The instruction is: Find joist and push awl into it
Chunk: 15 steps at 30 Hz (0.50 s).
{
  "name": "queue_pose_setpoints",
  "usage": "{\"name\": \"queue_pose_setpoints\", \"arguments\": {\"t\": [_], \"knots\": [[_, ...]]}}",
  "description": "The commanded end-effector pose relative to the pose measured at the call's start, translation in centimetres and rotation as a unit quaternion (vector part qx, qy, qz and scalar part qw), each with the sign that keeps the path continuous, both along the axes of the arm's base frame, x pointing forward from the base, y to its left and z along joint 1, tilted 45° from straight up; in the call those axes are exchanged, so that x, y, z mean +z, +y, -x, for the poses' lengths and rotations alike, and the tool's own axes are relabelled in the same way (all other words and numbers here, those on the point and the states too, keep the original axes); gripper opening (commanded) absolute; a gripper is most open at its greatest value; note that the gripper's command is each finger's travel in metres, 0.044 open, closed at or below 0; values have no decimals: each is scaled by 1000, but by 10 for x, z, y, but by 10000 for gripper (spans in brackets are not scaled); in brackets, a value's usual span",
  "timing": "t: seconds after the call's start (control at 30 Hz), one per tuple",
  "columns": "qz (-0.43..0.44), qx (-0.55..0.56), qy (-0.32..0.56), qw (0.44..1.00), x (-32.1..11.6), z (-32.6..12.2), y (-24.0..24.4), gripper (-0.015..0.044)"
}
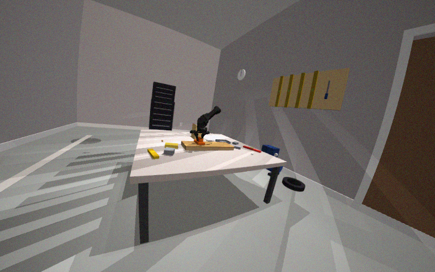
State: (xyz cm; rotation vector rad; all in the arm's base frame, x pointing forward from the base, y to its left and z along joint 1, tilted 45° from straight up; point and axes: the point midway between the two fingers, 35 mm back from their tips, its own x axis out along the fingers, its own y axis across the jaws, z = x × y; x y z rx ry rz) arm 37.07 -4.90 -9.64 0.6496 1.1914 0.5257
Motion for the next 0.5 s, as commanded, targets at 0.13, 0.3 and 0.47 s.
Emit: {"name": "queue_pose_setpoints", "arguments": {"t": [0.13, 0.3, 0.47], "knots": [[3, -1, 2, 1000, -11, 1, -11, 0], [4, -1, 1, 1000, -16, 0, -16, 0], [4, -1, 1, 1000, -20, 0, -21, 0]]}}
